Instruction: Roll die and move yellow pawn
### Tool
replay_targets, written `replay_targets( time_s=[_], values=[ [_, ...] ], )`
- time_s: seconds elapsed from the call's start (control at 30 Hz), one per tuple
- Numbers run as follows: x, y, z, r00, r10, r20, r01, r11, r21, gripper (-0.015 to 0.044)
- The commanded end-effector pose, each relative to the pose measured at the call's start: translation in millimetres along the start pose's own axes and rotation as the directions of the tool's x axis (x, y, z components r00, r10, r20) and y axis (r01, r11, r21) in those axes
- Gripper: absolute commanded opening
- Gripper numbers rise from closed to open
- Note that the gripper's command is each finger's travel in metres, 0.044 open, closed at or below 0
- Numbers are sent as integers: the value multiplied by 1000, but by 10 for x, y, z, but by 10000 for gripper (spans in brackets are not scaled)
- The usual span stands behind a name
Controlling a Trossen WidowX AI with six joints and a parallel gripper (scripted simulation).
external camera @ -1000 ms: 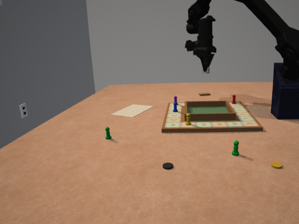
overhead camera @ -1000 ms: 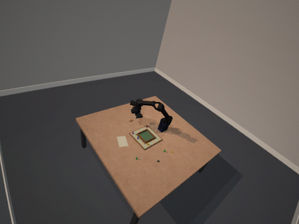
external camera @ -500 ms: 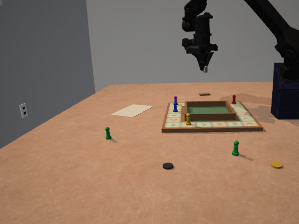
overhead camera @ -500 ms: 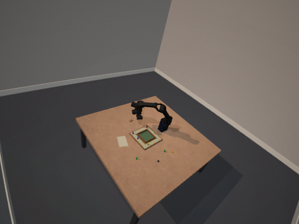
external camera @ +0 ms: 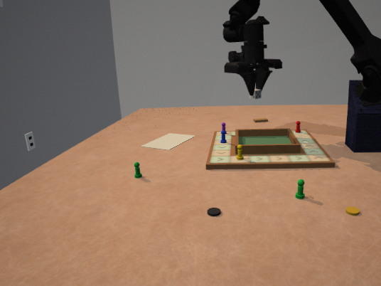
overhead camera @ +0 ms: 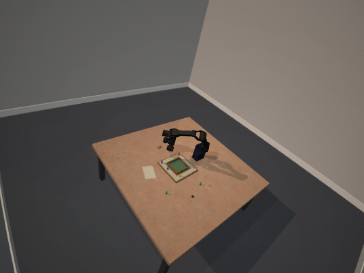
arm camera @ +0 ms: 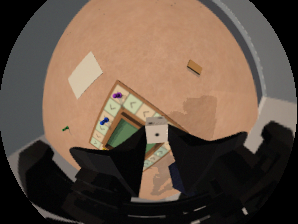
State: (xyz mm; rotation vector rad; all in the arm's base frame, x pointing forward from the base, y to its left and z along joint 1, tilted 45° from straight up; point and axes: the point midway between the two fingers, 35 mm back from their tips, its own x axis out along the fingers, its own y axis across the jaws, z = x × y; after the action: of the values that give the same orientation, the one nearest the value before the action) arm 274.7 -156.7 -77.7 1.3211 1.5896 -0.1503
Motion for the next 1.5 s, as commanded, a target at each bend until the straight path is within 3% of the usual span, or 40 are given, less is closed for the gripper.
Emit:
replay_targets(
  time_s=[0.0,0.4,0.83,1.13,1.47],
  values=[
    [33,163,-159,1000,5,0,-5,993,119,0],
    [142,503,-573,1000,11,-7,-8,916,402,0],
    [284,757,-1074,999,22,-25,0,745,667,0],
    [304,776,-1135,999,19,-27,5,720,694,0],
    [411,688,-1159,961,-253,115,100,703,704,0]
  ],
)
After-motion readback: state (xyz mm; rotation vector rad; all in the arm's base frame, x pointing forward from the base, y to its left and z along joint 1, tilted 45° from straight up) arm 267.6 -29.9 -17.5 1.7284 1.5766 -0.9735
